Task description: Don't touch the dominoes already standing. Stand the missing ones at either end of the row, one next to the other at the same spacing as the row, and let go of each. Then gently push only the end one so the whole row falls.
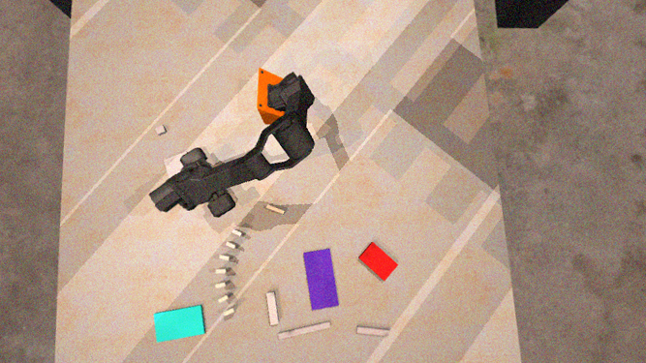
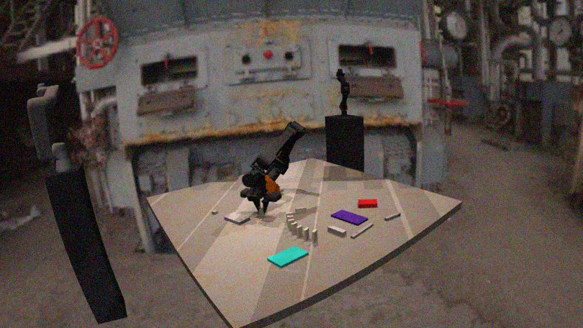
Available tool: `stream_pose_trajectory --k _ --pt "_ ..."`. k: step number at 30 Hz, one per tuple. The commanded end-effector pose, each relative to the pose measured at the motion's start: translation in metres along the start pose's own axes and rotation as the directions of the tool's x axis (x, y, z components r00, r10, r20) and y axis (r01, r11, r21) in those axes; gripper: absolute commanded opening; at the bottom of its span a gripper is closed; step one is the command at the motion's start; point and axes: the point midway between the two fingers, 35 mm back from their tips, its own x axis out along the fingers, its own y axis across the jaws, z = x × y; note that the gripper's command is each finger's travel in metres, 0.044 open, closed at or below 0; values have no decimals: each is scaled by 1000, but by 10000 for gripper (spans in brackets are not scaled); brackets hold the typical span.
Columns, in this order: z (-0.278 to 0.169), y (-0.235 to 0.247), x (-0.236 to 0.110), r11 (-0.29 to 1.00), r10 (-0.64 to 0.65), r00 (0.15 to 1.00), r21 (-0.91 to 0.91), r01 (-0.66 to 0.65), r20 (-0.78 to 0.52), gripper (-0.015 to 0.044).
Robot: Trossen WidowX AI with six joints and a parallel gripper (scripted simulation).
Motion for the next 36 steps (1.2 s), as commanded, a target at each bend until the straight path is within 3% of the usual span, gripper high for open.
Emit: stream_pose_trajectory --k 1,7,15,21,29,36 --pt "0 1 0 1000 4 1000 4 -4 0 107" --pt "2 1 -10 1000 3 1000 4 -3 2 107" --pt "1 -1 -131 1000 -3 1000 2 3 3 107" --pt "1 2 -135 1000 -4 1000 -11 4 3 107" --pt "-14 123 -135 862 5 1000 -506 -4 1 107" --pt "-15 128 -131 852 5 1000 -524 -4 0 107"
